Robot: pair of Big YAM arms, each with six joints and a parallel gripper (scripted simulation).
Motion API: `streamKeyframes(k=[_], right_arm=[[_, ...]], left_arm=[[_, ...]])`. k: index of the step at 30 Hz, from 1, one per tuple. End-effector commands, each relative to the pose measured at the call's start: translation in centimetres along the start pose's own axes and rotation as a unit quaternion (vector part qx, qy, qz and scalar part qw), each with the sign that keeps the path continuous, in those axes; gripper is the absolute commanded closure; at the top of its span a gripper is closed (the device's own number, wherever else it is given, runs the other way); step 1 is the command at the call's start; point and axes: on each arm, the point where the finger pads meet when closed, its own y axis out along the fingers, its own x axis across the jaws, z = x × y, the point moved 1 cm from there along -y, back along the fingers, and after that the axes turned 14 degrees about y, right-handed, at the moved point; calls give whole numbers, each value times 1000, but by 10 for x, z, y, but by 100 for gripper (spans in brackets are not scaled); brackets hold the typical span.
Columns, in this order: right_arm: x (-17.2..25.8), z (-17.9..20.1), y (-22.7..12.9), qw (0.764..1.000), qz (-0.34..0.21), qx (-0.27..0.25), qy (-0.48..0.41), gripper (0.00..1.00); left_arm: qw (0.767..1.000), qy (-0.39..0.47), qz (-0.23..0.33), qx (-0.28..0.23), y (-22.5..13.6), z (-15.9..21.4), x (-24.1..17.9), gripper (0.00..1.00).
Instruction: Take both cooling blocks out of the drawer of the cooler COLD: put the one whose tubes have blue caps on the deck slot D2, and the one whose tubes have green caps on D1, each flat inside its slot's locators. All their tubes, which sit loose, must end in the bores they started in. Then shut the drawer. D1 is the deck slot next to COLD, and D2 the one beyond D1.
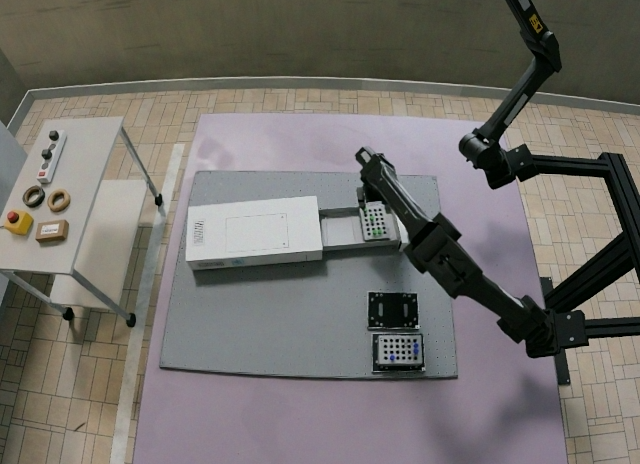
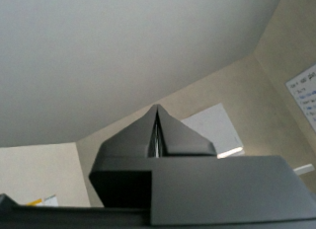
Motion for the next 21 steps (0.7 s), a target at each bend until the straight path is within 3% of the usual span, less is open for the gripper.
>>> streamKeyframes(k=[1, 14, 21], right_arm=[[2, -11, 1, 1000, -3, -8, 0, 100], [2, -11, 1, 1000, -3, -8, 0, 100], [2, -11, 1, 1000, -3, -8, 0, 100]], left_arm=[[1000, 1, 1, 1, 19, 3, 1, 0], [1000, -3, -12, -15, 14, -12, 11, 0], [1000, -12, -13, -10, 33, -5, 22, 0]])
